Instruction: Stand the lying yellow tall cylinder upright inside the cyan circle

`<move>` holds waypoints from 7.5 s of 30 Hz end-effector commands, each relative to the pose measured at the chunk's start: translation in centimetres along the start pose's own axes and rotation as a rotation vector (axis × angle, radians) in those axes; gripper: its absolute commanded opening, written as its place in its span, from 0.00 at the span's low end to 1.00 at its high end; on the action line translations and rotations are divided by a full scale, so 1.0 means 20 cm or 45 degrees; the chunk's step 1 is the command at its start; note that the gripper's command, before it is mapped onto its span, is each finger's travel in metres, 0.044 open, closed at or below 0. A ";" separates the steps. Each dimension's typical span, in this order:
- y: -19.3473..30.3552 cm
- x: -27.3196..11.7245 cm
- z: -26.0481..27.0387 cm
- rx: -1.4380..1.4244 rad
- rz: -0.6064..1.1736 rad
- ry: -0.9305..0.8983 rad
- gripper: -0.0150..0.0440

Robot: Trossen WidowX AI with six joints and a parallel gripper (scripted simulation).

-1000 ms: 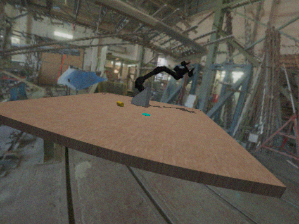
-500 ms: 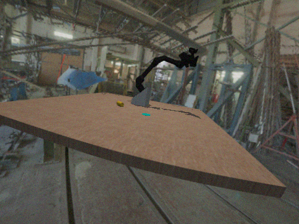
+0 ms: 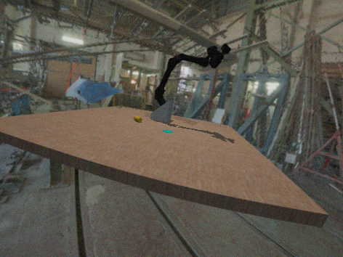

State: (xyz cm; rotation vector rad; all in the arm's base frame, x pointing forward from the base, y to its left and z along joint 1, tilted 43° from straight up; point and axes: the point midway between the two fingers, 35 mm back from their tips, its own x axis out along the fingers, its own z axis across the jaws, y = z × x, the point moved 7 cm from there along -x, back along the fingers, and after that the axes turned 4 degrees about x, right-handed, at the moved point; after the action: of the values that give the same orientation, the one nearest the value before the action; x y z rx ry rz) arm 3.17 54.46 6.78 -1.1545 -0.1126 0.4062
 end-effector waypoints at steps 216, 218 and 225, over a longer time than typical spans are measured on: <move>-0.81 0.71 -2.10 -1.747 2.372 0.434 0.43; -0.78 0.73 -2.10 -1.749 2.375 0.430 0.43; -0.70 0.76 -2.07 -1.755 2.384 0.422 0.43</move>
State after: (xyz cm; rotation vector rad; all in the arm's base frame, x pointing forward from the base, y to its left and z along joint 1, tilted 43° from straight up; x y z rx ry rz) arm 32.89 18.94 1.19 -2.4225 1.2898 1.9415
